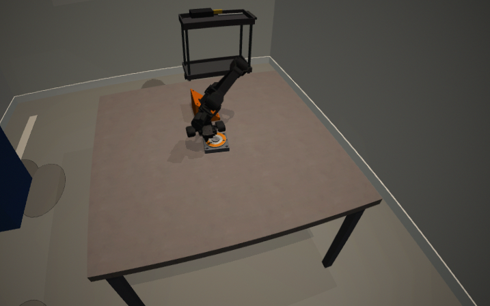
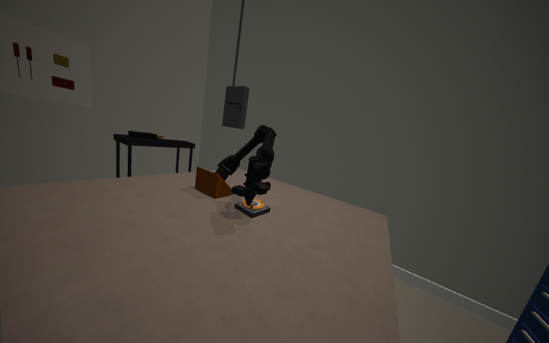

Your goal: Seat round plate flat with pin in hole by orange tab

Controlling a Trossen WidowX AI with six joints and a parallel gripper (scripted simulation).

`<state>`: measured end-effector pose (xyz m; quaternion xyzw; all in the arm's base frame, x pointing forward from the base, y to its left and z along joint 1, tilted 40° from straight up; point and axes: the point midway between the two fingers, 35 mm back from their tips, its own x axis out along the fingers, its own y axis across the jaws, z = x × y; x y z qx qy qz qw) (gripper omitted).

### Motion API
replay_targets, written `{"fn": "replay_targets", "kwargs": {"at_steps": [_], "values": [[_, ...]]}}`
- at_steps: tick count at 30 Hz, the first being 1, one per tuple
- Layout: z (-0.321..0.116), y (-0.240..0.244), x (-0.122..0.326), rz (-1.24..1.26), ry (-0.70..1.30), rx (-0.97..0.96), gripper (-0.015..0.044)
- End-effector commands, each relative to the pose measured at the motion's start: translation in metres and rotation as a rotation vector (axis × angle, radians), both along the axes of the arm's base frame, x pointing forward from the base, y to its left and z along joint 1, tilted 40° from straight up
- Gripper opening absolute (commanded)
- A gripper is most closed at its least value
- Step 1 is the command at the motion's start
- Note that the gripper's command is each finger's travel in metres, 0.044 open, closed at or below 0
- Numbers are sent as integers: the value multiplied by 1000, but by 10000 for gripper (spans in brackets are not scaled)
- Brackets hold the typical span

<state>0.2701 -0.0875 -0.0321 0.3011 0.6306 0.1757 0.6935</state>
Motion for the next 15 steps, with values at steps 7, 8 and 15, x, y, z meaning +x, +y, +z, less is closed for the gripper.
{"fn": "replay_targets", "kwargs": {"at_steps": [7,8,15], "values": [[4,2,15,1,-11,0,0],[5,2,16,1,-11,0,0],[8,4,23,1,-12,0,0]]}}
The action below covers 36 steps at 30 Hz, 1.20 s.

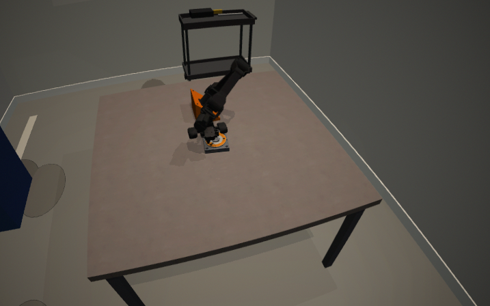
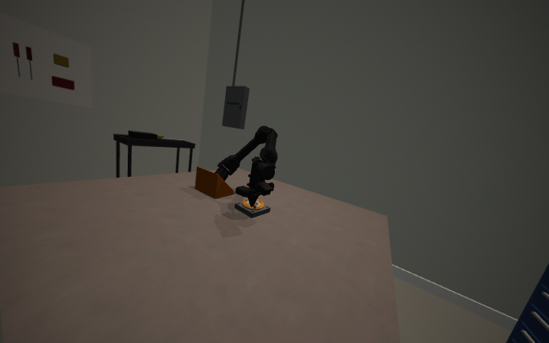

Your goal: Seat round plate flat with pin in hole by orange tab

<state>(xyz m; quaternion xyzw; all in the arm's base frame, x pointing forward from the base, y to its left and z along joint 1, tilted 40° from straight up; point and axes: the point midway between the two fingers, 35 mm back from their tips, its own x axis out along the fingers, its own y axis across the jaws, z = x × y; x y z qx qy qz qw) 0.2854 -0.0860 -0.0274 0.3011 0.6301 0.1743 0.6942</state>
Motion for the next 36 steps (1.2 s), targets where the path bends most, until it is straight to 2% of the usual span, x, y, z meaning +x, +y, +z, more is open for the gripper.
{"fn": "replay_targets", "kwargs": {"at_steps": [1,36], "values": [[3,3,8,4,-11,2,0],[22,19,27,4,-12,4,0]]}}
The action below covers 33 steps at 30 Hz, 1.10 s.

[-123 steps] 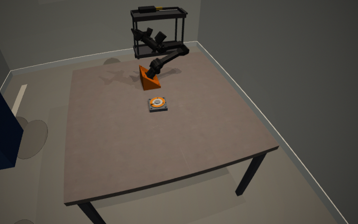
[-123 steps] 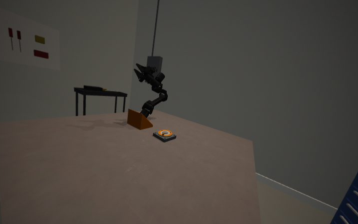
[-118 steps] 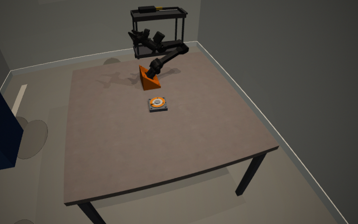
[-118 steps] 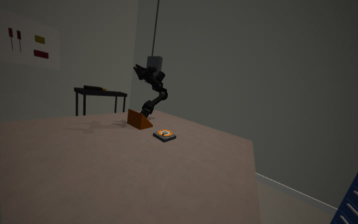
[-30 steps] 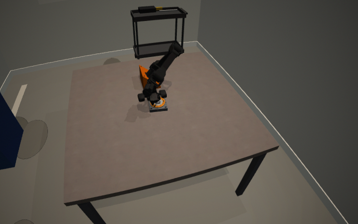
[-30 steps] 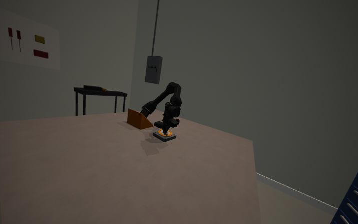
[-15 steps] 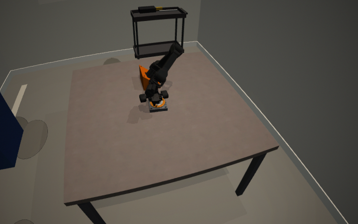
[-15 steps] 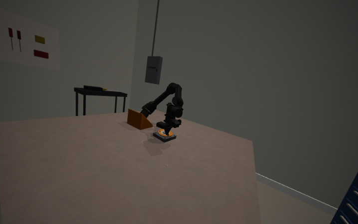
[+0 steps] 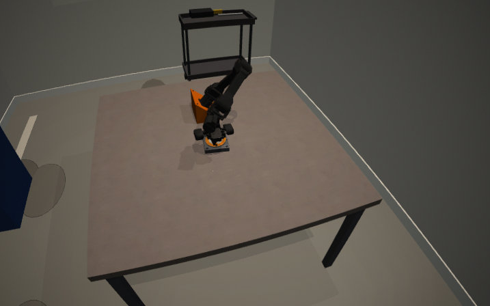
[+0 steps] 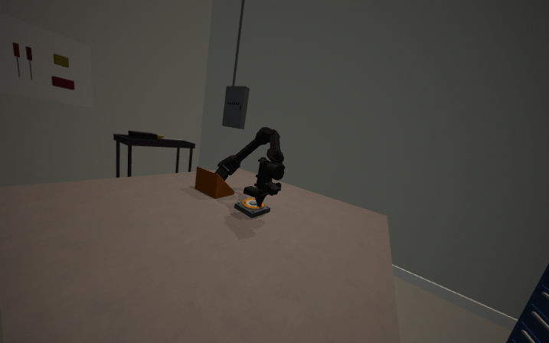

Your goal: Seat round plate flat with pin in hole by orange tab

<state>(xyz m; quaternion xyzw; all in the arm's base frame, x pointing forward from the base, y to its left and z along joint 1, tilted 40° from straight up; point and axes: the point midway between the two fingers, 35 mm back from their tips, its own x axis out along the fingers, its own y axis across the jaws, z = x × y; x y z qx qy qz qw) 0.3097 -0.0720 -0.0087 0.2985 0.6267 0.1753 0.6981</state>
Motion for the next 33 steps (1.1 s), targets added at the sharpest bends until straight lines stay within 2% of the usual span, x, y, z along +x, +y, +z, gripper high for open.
{"fn": "replay_targets", "kwargs": {"at_steps": [1,33], "values": [[4,5,4,3,-1,7,0],[23,27,3,3,-1,9,0]]}}
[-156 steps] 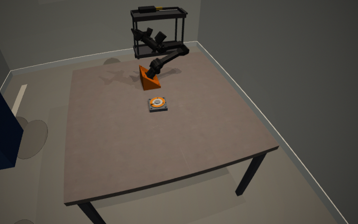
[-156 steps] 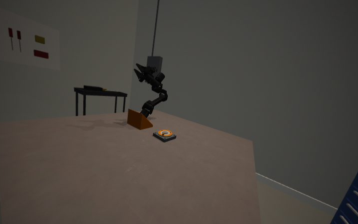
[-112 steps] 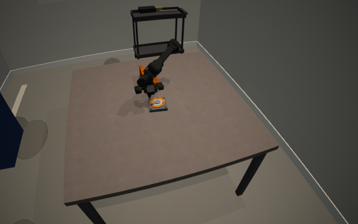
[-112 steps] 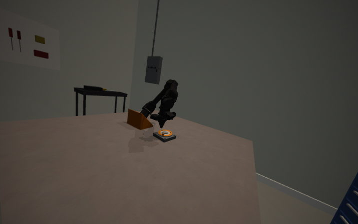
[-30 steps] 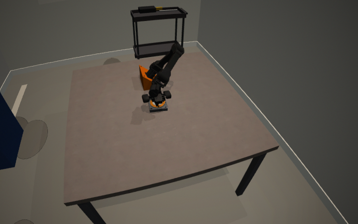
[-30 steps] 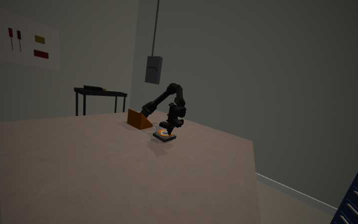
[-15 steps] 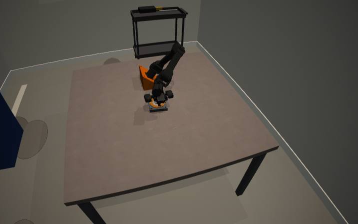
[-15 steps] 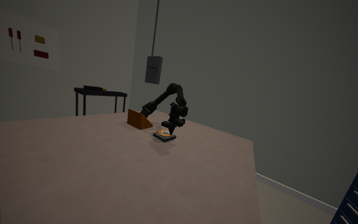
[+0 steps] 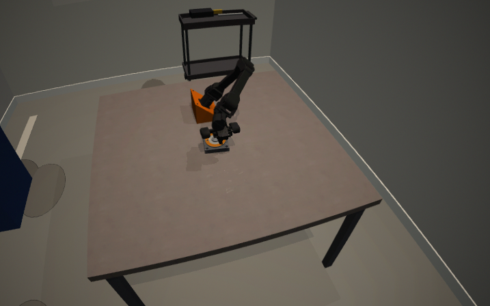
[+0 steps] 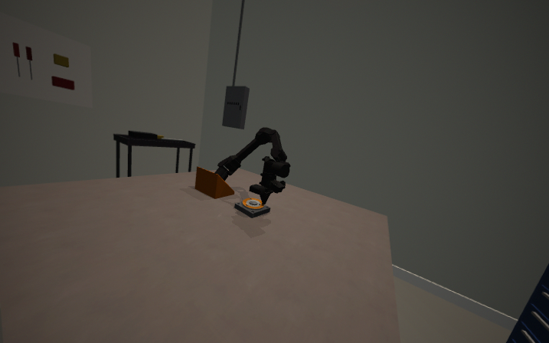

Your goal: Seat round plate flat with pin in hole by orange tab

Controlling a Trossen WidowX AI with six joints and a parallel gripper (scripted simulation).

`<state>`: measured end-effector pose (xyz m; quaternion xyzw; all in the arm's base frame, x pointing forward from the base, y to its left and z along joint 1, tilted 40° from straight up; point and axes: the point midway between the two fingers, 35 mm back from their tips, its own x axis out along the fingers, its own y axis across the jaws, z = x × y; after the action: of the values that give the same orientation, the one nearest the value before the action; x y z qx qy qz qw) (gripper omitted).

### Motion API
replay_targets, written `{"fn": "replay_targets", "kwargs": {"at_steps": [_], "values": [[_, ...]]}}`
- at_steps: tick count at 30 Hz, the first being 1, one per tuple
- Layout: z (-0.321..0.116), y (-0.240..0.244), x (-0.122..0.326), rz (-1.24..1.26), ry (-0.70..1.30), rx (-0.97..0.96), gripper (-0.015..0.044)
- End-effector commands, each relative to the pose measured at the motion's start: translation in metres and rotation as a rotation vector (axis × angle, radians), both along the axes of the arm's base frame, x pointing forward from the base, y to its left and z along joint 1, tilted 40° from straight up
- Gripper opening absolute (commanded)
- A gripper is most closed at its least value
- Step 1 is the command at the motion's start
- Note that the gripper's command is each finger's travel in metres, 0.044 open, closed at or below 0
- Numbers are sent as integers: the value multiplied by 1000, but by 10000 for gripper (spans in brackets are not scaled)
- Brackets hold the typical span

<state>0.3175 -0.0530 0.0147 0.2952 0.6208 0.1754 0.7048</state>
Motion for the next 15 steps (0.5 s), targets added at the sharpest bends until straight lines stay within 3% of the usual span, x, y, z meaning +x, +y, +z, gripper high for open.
{"fn": "replay_targets", "kwargs": {"at_steps": [1,15], "values": [[0,8,-5,4,17,15,0],[9,17,-9,4,17,16,0]]}}
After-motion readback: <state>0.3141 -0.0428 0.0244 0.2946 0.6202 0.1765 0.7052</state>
